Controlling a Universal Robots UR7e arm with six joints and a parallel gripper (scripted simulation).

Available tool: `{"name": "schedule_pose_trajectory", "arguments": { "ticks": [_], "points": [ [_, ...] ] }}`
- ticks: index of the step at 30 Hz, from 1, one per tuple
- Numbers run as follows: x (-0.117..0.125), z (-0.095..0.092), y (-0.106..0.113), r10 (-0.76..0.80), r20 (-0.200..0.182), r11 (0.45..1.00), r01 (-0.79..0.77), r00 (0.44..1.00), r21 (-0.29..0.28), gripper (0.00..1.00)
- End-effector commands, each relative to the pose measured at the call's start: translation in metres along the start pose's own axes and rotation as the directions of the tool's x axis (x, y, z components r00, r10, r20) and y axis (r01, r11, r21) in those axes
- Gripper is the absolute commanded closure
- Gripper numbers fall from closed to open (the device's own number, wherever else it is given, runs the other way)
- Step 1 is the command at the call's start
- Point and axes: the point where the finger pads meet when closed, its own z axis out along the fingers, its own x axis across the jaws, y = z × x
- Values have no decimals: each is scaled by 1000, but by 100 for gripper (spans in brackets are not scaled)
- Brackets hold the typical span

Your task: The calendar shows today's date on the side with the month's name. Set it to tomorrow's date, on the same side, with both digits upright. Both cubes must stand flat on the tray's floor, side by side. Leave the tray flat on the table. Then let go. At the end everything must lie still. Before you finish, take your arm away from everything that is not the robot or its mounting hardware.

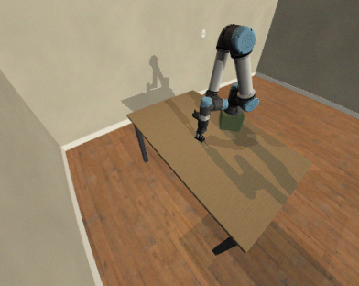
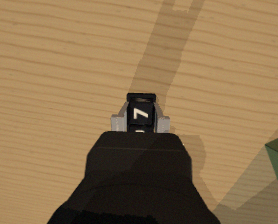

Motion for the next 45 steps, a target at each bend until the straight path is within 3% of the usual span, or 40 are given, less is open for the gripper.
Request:
{"name": "schedule_pose_trajectory", "arguments": {
  "ticks": [1,18,19,23,27,29,30,32,33,45],
  "points": [
    [0,0,0,0,1,1000,0,1000,1,43],
    [0,0,0,0,1,1000,0,1000,1,43],
    [0,0,0,0,1,1000,0,1000,1,37],
    [0,0,0,0,1,1000,0,1000,1,37],
    [0,0,0,0,1,1000,0,1000,1,25],
    [0,0,0,0,1,1000,0,1000,1,25],
    [0,0,0,0,1,1000,0,1000,1,19],
    [0,0,0,0,1,1000,0,1000,1,19],
    [0,0,0,0,1,1000,0,1000,1,13],
    [0,0,0,0,1,1000,0,1000,1,13]
  ]
}}
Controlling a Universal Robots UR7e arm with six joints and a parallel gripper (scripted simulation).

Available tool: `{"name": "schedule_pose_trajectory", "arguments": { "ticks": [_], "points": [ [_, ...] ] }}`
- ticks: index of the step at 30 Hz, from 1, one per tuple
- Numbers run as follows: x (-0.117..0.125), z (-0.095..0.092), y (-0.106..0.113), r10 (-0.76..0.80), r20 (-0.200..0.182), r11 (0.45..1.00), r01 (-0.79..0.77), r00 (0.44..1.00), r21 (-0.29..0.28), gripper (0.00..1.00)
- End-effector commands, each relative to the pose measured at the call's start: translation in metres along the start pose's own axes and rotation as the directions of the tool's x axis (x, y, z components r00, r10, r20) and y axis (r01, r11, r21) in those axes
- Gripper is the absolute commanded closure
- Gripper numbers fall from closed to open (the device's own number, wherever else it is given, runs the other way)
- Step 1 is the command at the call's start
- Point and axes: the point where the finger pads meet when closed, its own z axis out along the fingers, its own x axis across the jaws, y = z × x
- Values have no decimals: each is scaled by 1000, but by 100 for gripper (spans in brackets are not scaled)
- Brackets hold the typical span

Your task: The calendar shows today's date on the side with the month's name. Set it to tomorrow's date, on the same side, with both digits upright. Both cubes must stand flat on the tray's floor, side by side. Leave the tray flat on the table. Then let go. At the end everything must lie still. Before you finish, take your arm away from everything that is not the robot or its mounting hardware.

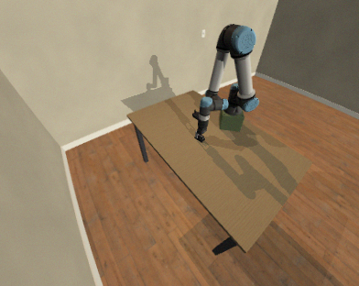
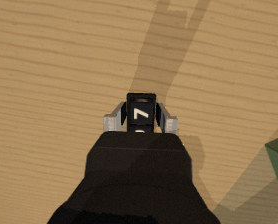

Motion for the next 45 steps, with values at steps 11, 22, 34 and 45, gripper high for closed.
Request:
{"name": "schedule_pose_trajectory", "arguments": {
  "ticks": [11,22,34,45],
  "points": [
    [0,-7,0,0,1,1000,0,1000,1,13],
    [0,-35,0,0,1,1000,0,1000,1,13],
    [0,-68,0,0,1,1000,0,1000,1,13],
    [0,-87,0,0,1,1000,0,1000,1,13]
  ]
}}
